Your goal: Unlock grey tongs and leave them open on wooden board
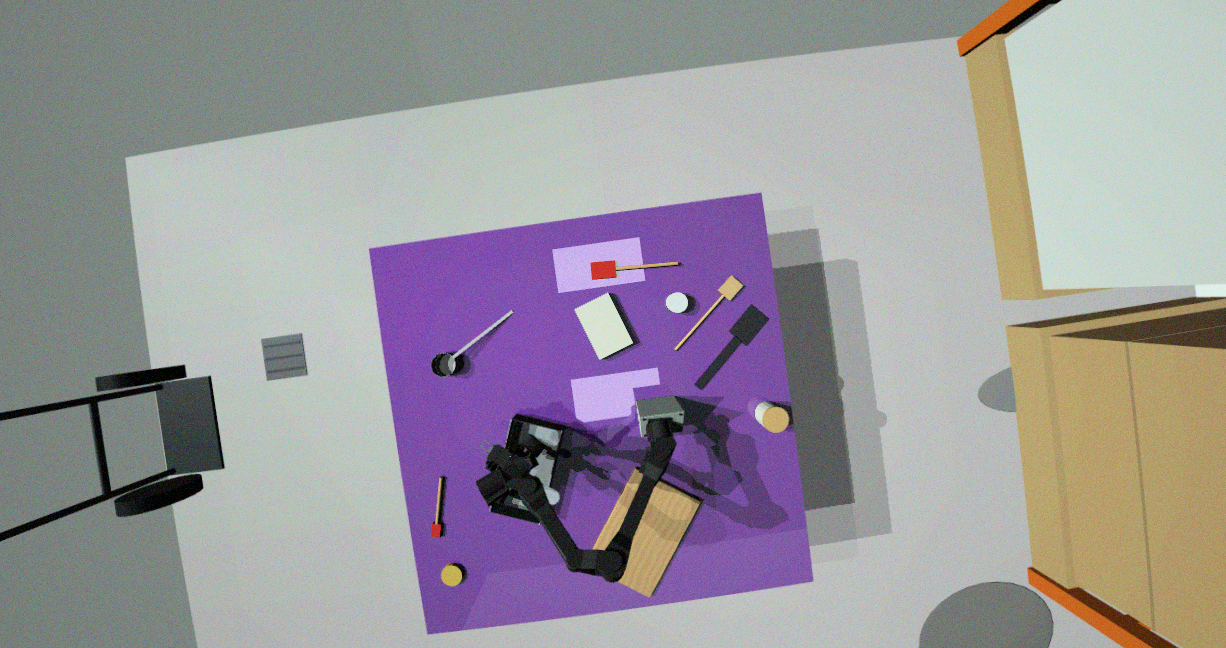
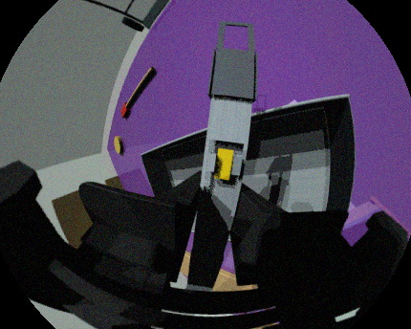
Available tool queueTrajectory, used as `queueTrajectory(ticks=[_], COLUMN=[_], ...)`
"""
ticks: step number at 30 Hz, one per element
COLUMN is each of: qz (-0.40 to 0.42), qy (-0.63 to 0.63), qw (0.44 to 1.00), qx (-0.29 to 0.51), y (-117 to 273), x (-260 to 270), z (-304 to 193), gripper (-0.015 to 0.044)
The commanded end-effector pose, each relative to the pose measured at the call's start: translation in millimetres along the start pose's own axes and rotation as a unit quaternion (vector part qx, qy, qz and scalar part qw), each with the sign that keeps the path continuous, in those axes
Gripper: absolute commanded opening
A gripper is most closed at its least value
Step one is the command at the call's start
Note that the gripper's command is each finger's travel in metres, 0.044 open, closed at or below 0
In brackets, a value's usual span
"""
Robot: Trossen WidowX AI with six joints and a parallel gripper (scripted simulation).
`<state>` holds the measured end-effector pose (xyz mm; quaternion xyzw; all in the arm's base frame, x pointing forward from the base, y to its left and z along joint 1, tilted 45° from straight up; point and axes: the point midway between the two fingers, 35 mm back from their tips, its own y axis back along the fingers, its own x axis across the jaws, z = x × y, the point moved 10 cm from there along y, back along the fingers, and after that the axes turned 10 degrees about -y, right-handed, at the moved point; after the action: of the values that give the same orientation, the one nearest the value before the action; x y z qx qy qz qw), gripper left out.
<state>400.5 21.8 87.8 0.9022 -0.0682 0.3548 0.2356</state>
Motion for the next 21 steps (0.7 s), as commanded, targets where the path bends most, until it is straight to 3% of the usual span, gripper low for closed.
queueTrajectory(ticks=[1, 21], qz=[0.005, -0.043], qy=[0.009, 0.034], qw=[1.0, 0.998], qx=[0.002, -0.019], y=[12.7, 7.1], x=[10.6, 21.5], z=[-5.0, -2.8], gripper=[-0.015, -0.015])
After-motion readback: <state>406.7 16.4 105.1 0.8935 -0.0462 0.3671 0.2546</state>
